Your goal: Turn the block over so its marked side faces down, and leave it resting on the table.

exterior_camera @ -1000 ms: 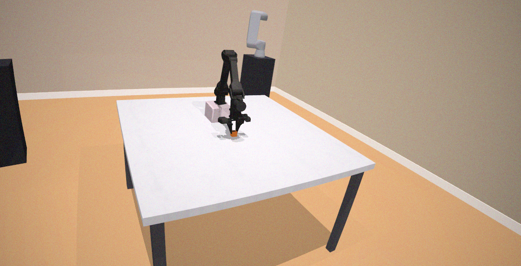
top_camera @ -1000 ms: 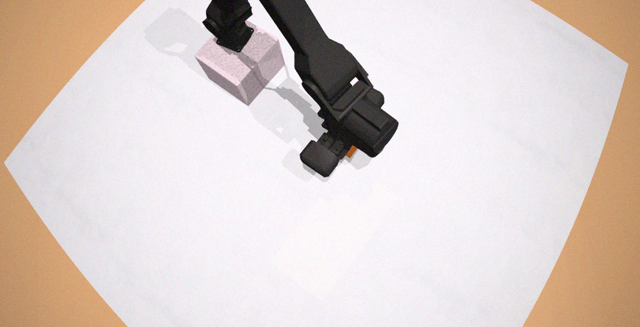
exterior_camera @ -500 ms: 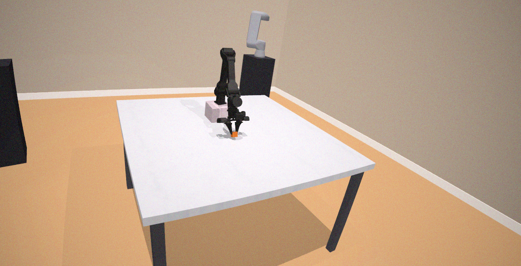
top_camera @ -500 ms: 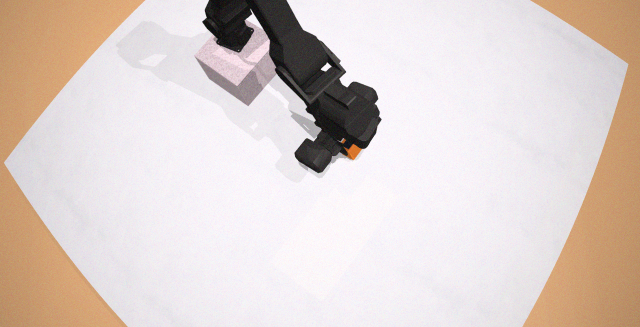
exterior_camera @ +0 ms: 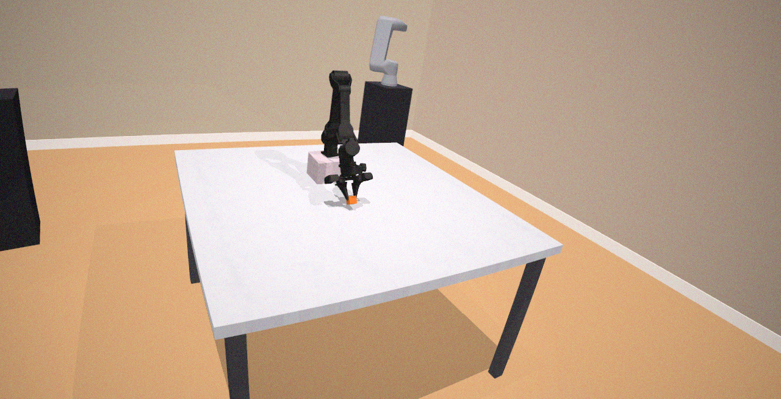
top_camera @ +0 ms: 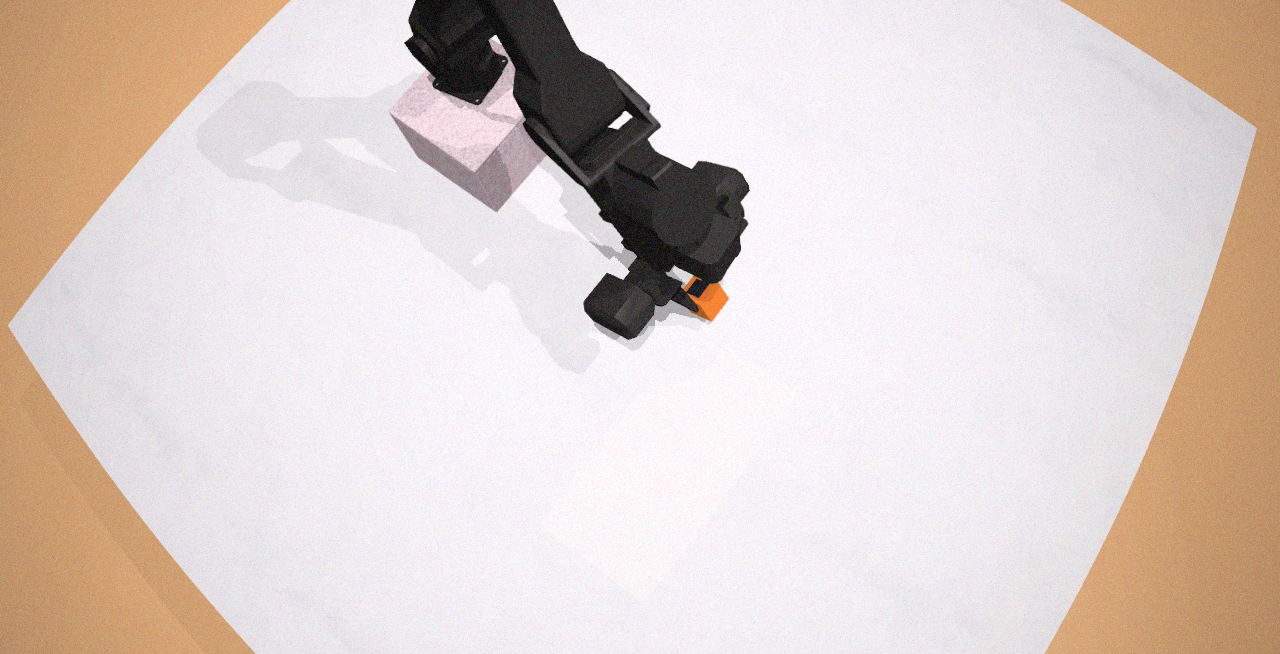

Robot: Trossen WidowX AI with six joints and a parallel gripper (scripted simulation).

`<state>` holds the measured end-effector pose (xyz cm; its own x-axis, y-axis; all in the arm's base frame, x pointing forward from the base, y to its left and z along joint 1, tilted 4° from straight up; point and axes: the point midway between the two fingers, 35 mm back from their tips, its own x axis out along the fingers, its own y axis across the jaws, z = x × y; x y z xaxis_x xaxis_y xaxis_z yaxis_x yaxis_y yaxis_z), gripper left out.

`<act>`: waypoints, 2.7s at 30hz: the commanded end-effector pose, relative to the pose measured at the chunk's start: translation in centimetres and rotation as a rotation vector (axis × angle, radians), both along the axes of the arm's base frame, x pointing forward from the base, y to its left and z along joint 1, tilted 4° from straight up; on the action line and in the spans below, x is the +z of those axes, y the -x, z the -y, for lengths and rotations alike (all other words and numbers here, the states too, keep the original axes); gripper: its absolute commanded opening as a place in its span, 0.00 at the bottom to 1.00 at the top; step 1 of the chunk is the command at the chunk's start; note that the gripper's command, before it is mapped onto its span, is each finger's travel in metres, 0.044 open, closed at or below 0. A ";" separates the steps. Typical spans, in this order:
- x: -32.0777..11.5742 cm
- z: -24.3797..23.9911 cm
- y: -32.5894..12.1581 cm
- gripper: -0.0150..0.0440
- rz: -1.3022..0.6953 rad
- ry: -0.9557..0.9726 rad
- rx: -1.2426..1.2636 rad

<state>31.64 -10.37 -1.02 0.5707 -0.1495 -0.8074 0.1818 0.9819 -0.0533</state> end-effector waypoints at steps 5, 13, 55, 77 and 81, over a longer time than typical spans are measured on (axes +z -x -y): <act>-1.7 0.2 -0.5 0.25 0.080 0.010 0.008; -2.9 0.4 -0.9 0.25 0.177 0.025 0.011; -3.0 -0.1 0.6 0.25 0.467 0.086 0.034; -3.0 -0.1 0.6 1.00 0.467 0.086 0.034; -3.0 -0.1 0.6 1.00 0.467 0.086 0.034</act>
